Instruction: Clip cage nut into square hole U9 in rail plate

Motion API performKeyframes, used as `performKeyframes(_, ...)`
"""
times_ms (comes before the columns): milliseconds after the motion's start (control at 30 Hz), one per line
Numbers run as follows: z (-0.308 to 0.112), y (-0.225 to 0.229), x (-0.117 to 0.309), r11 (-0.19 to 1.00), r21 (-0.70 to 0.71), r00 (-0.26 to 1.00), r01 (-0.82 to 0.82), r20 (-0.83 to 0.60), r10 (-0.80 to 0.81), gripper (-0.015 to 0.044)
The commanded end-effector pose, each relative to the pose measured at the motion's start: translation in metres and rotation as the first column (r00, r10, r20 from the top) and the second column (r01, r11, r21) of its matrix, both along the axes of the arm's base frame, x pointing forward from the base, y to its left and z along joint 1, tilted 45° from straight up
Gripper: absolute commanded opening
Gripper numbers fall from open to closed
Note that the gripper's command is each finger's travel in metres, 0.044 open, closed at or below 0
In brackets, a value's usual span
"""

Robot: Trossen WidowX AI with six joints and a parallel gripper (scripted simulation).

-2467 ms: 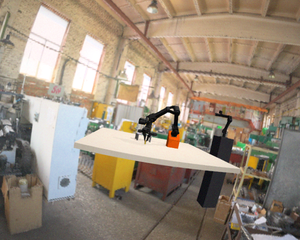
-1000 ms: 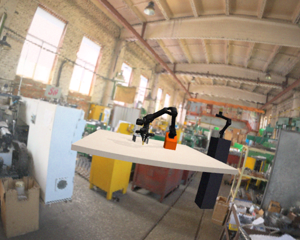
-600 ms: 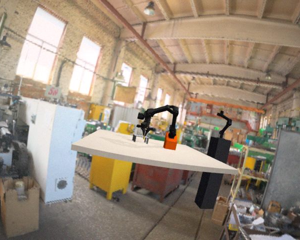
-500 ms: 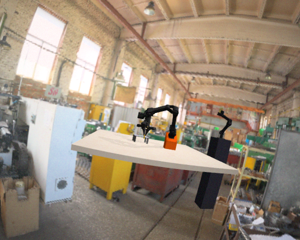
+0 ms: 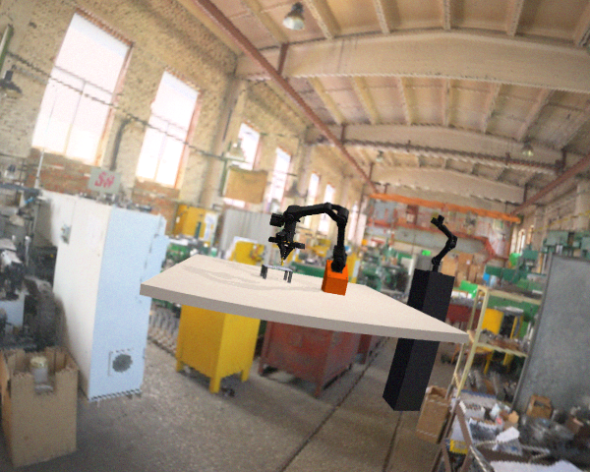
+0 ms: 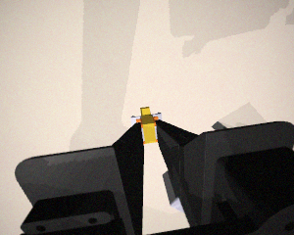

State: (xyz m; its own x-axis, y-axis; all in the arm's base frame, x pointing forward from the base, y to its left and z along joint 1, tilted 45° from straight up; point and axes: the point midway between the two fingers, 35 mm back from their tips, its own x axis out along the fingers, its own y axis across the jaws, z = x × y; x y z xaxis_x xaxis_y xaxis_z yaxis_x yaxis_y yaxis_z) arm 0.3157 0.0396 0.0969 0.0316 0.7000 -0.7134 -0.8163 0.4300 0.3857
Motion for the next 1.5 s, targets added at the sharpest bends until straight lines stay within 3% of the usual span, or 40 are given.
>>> performKeyframes(0, -0.020, -0.021, 0.005, 0.996, -0.011, 0.991, 0.094, -0.099, -0.094, 0.0028)
performKeyframes(333, -0.065, -0.069, 0.007, 0.953, -0.057, 0.906, 0.298, -0.298, -0.301, 0.0028)
performKeyframes(767, -0.121, -0.122, -0.004, 0.853, -0.132, 0.706, 0.506, -0.504, -0.497, 0.0028)
performKeyframes(1467, -0.130, -0.116, -0.005, 0.840, -0.172, 0.695, 0.515, -0.490, -0.526, 0.0028)
